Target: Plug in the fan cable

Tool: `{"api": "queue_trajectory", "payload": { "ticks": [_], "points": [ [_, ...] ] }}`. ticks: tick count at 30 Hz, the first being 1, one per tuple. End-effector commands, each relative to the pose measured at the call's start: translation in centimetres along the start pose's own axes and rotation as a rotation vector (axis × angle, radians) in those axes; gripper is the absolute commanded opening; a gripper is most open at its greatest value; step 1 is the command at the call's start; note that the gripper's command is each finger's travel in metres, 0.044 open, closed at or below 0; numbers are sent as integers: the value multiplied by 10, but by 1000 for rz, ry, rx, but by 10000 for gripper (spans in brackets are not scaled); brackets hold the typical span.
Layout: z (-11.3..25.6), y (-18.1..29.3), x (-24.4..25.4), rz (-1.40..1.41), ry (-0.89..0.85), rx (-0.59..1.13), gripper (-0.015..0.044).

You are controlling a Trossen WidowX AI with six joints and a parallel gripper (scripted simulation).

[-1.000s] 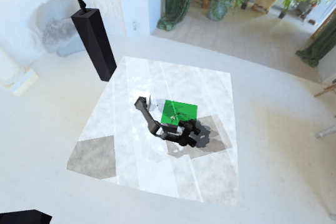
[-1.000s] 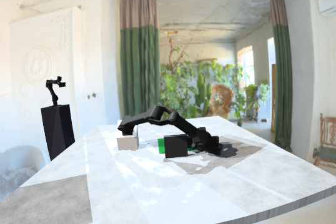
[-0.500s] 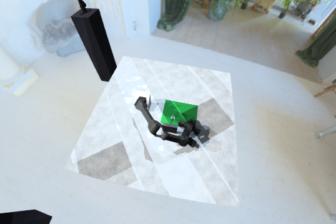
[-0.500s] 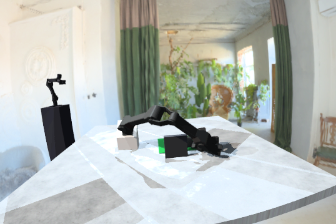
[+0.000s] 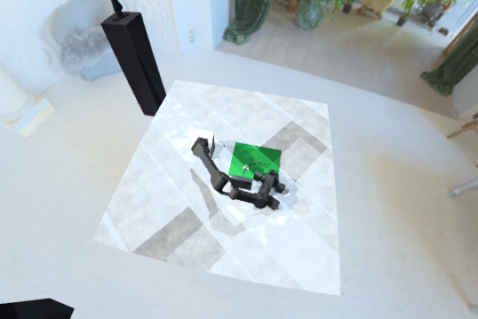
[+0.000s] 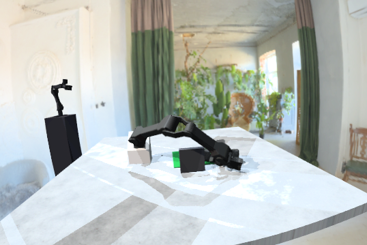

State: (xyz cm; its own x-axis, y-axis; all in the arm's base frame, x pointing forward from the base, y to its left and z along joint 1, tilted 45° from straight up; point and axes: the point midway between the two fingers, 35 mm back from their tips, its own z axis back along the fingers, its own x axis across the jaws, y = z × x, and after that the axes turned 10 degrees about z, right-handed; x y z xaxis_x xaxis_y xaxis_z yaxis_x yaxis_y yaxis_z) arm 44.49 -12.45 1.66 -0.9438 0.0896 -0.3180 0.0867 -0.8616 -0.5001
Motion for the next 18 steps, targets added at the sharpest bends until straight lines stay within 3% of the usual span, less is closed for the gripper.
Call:
{"api": "queue_trajectory", "payload": {
  "ticks": [1,17,18],
  "points": [
    [0,0,0,0,0,0,0],
    [0,0,0,0,0,0,0],
    [0,0,0,0,0,0,26]
  ]
}}
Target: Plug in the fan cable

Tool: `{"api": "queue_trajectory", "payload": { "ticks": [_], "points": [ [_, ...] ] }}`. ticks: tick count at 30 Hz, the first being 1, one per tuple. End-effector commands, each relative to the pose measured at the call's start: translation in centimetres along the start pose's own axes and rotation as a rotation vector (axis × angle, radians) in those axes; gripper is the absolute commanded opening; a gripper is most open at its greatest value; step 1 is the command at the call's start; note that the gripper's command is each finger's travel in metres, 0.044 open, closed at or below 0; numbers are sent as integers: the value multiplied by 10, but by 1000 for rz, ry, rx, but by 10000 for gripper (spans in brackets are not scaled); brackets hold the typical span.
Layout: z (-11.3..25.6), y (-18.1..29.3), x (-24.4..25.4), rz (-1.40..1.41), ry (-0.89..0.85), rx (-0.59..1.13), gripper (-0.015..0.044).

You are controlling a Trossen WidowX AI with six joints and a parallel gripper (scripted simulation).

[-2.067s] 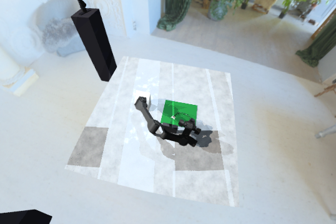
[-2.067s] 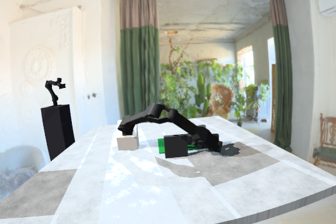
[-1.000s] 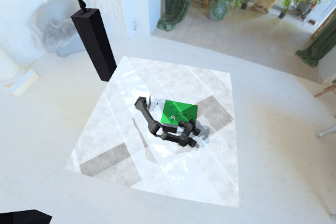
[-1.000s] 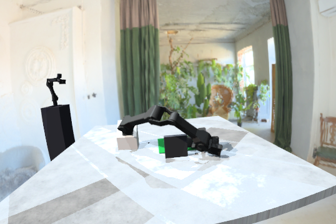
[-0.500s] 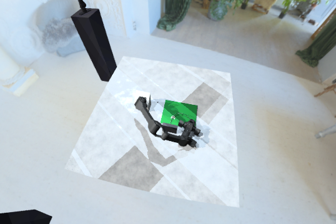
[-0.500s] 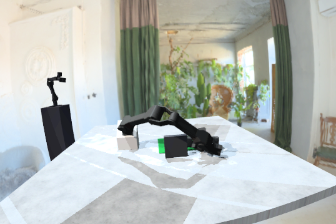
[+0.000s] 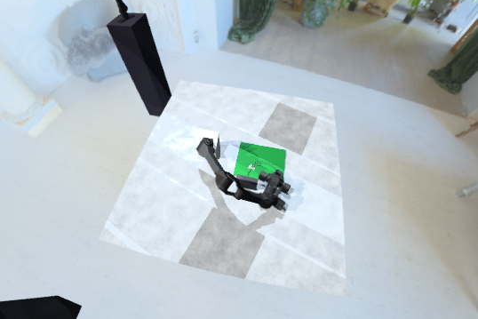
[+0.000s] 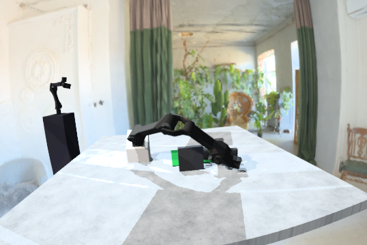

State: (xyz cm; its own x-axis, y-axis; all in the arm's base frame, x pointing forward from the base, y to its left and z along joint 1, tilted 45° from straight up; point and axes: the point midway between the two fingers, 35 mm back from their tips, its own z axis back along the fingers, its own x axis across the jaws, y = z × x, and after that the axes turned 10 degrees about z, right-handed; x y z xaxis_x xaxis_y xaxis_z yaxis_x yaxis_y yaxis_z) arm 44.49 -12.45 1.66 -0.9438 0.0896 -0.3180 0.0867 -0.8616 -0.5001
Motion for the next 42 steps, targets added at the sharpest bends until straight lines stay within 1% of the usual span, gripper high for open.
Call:
{"api": "queue_trajectory", "payload": {
  "ticks": [1,7,30,42],
  "points": [
    [0,0,0,0,0,0,53],
    [0,0,0,0,0,0,205],
    [0,0,0,0,0,0,205],
    [34,-12,-5,1,0,1,205]
  ]
}}
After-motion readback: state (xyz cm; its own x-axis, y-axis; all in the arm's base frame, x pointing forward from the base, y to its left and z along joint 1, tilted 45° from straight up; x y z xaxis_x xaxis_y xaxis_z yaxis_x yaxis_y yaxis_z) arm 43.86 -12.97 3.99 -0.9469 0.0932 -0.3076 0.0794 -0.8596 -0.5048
